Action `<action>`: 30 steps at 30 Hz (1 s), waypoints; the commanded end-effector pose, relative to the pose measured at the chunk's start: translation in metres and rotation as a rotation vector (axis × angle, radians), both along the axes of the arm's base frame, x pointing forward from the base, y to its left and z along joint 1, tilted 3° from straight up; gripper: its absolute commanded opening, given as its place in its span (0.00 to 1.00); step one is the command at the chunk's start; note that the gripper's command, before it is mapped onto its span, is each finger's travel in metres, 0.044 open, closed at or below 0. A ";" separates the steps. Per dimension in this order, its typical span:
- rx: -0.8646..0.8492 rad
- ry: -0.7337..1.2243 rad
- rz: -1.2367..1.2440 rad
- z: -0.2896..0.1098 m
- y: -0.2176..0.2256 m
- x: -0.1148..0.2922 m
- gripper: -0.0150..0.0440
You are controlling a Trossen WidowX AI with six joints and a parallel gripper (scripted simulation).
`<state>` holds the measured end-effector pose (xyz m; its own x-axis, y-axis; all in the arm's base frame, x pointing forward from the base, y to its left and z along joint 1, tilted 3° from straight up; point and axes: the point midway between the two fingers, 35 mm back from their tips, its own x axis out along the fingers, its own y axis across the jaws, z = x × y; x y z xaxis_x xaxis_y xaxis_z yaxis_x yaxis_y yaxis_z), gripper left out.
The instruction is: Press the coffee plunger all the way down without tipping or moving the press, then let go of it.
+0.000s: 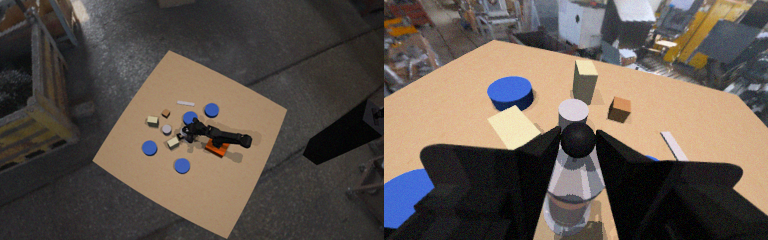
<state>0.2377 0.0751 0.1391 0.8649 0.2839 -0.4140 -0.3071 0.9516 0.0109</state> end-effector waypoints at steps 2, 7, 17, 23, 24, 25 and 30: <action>-0.002 0.024 -0.003 -0.006 0.000 0.001 0.47; -0.002 0.024 -0.003 -0.005 0.001 0.002 0.47; -0.001 0.003 0.000 -0.001 0.001 0.002 0.47; -0.001 0.003 0.000 -0.001 0.001 0.002 0.56; -0.001 0.003 0.000 -0.001 0.001 0.002 0.61; -0.001 0.003 0.000 -0.001 0.001 0.002 0.65; -0.001 0.003 0.000 -0.001 0.001 0.002 0.87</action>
<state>0.2401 0.0760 0.1385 0.8636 0.2839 -0.4166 -0.3073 0.9516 0.0116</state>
